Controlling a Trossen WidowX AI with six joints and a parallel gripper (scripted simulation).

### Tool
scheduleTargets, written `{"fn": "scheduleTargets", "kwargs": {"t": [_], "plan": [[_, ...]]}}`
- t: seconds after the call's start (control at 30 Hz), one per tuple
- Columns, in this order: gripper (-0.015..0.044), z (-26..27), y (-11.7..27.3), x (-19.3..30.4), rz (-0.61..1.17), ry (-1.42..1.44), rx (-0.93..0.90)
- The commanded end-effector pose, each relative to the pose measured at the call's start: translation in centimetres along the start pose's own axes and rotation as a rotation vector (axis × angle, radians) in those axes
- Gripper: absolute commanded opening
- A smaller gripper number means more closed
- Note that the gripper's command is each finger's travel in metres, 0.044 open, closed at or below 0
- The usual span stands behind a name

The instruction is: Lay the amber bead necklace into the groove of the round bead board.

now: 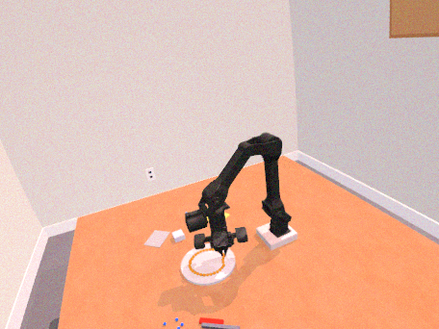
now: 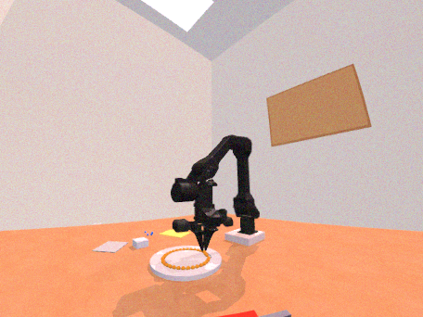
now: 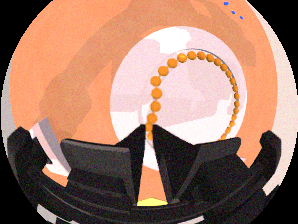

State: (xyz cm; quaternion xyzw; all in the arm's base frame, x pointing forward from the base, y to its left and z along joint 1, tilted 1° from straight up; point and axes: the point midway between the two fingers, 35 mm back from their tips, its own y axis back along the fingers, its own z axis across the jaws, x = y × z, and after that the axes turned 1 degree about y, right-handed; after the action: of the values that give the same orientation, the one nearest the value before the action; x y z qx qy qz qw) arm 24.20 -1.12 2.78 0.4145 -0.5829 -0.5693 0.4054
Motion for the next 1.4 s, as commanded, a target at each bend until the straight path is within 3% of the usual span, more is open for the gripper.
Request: {"fn": "scheduleTargets", "kwargs": {"t": [0.0, 1.17, 1.37], "plan": [[0.0, 0.0, 0.0, 0.0, 0.0, 0.0, 0.0], [0.0, 0.2, -0.3, 0.1, 0.002, -0.006, 0.003], [0.0157, 0.1, 0.1, 0.0, 0.0, 0.0, 0.001]]}}
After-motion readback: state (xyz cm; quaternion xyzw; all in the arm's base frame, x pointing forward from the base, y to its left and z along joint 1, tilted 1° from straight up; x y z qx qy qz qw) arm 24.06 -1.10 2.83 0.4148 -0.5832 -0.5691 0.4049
